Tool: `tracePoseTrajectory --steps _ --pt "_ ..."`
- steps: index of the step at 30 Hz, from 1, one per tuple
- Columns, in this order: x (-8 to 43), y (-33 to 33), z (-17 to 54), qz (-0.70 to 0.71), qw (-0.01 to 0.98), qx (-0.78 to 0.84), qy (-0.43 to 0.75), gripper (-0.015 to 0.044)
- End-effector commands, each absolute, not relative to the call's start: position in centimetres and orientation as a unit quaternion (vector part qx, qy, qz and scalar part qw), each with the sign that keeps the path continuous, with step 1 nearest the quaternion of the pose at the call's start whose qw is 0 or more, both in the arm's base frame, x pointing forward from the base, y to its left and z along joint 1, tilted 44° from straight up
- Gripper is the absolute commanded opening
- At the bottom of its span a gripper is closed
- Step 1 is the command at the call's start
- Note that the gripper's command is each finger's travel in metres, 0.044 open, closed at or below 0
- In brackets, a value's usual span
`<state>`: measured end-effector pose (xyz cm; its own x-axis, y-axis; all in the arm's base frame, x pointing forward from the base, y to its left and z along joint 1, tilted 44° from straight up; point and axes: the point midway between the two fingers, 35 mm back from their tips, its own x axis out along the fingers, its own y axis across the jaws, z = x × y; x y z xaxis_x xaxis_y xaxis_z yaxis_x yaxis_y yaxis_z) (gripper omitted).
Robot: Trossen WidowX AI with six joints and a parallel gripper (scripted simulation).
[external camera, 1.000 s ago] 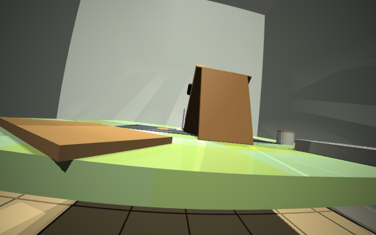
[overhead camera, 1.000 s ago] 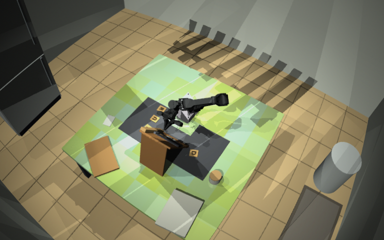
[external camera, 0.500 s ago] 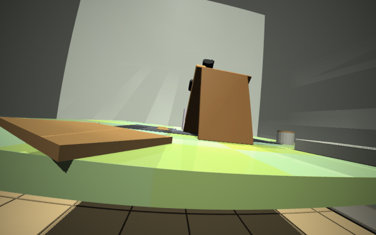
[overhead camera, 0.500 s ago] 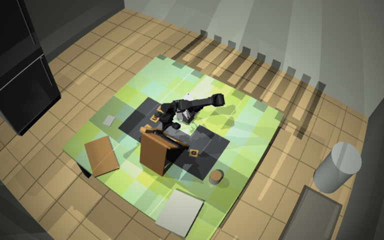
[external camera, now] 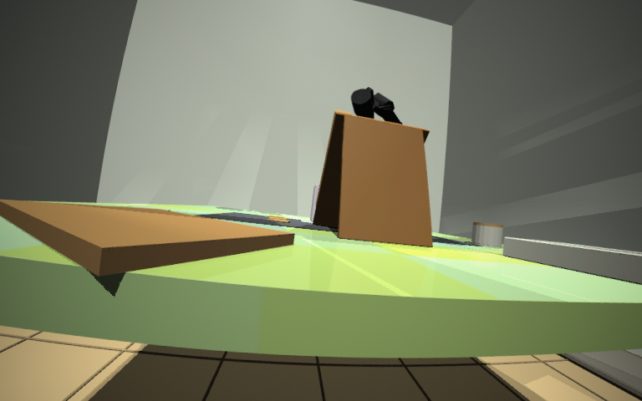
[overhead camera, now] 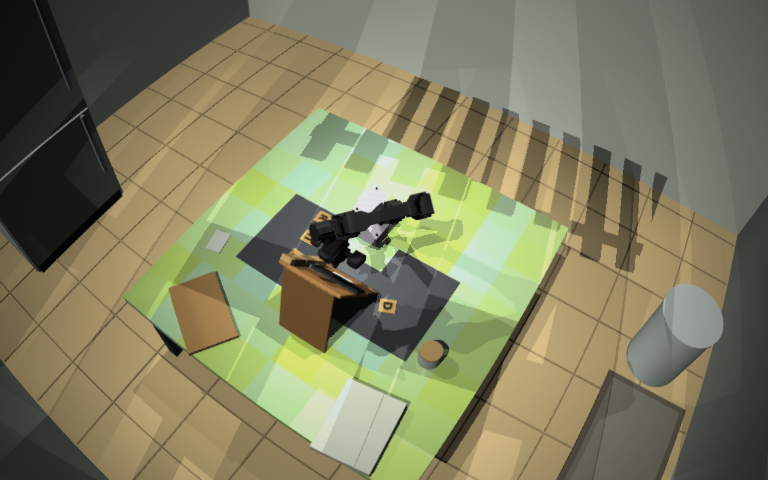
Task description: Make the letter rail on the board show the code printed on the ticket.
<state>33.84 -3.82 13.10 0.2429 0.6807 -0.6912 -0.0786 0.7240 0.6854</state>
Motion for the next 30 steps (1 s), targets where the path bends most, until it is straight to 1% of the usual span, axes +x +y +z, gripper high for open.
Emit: tracePoseTrajectory --steps 1,30 --pt "33.59 -3.29 13.2 0.269 0.725 0.262 0.578 0.0" --pt "34.58 -2.72 12.75 0.269 0.725 0.262 0.577 0.0"
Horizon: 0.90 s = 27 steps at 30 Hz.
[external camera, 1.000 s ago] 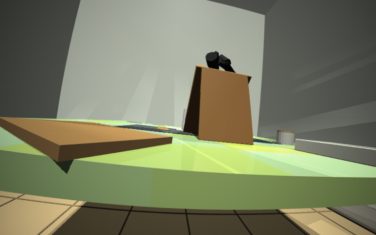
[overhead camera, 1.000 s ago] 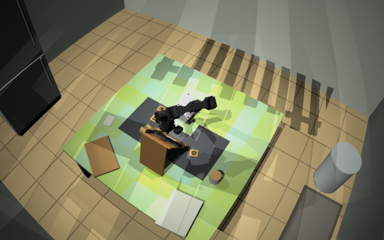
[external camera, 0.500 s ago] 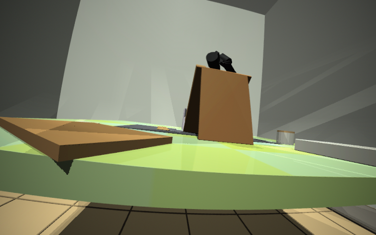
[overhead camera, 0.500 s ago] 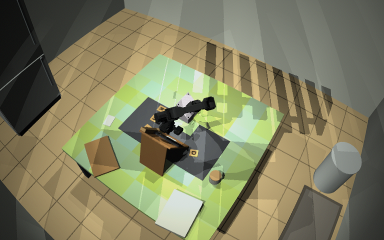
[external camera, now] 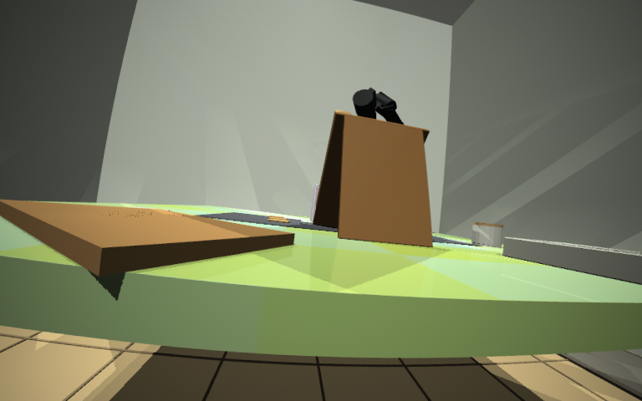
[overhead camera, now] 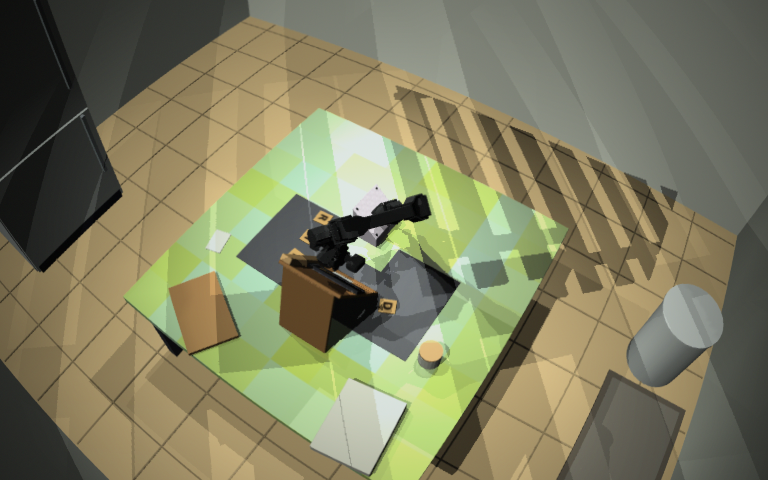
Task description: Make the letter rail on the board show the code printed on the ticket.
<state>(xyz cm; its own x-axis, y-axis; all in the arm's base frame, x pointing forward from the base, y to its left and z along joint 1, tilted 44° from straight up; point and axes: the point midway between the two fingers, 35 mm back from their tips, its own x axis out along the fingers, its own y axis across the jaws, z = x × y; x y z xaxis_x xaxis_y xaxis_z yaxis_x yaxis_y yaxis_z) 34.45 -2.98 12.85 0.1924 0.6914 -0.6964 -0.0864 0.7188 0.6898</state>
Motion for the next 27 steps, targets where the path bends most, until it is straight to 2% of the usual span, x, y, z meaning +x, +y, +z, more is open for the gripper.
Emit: tracePoseTrajectory --steps 1,27 --pt "34.62 -2.69 12.73 0.269 0.725 0.262 0.577 0.0" --pt "35.56 -1.94 12.27 0.269 0.725 0.262 0.577 0.0"
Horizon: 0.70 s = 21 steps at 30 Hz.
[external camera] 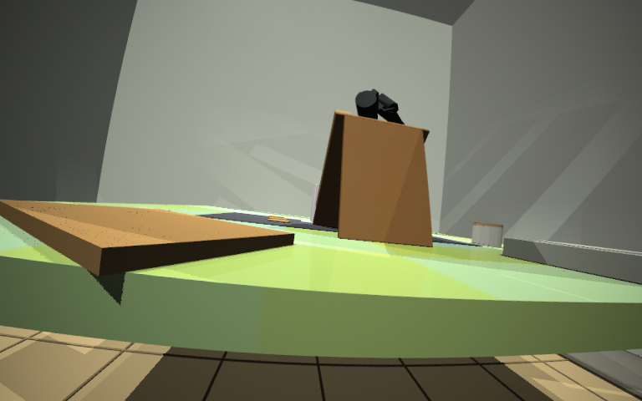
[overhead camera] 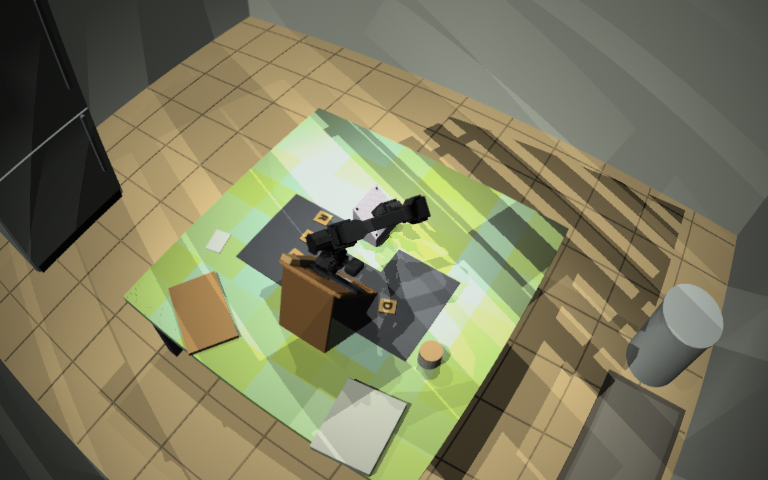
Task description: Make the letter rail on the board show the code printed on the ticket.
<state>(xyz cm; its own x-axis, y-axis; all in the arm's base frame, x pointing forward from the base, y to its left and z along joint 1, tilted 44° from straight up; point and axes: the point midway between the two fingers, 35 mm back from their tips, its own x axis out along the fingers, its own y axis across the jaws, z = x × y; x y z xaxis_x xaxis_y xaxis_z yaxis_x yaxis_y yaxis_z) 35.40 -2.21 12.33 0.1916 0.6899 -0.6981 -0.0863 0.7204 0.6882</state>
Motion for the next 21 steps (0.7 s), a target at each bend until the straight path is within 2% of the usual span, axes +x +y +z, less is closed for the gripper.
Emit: tracePoseTrajectory --steps 1,21 --pt "35.6 -1.91 12.25 0.269 0.725 0.262 0.577 0.0" --pt "35.93 -1.9 11.96 0.269 0.725 0.262 0.577 0.0"
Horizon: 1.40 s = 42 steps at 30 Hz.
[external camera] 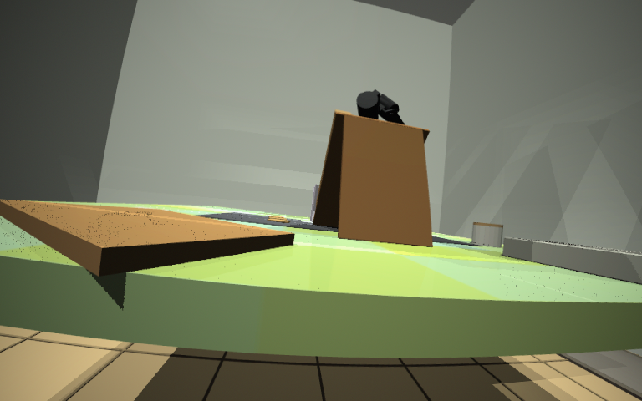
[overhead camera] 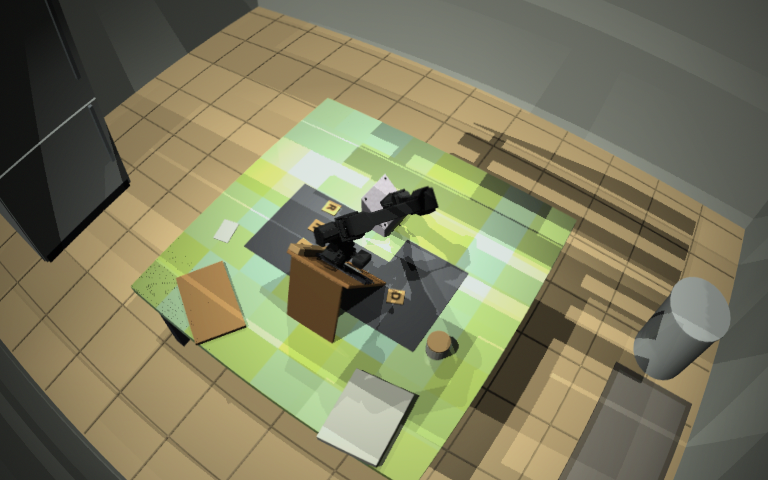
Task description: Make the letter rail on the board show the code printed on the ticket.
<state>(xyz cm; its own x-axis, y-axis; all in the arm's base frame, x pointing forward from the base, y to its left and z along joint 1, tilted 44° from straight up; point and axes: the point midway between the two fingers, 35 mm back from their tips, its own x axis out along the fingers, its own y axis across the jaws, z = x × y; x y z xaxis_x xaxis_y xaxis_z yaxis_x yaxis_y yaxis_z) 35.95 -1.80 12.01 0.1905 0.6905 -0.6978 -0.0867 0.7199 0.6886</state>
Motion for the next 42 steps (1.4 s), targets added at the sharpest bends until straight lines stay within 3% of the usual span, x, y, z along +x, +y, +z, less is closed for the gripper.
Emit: tracePoseTrajectory --steps 1,42 --pt "35.92 -1.96 11.93 0.269 0.725 0.262 0.577 0.0" --pt "36.03 -2.92 10.97 0.269 0.726 0.262 0.577 0.0"
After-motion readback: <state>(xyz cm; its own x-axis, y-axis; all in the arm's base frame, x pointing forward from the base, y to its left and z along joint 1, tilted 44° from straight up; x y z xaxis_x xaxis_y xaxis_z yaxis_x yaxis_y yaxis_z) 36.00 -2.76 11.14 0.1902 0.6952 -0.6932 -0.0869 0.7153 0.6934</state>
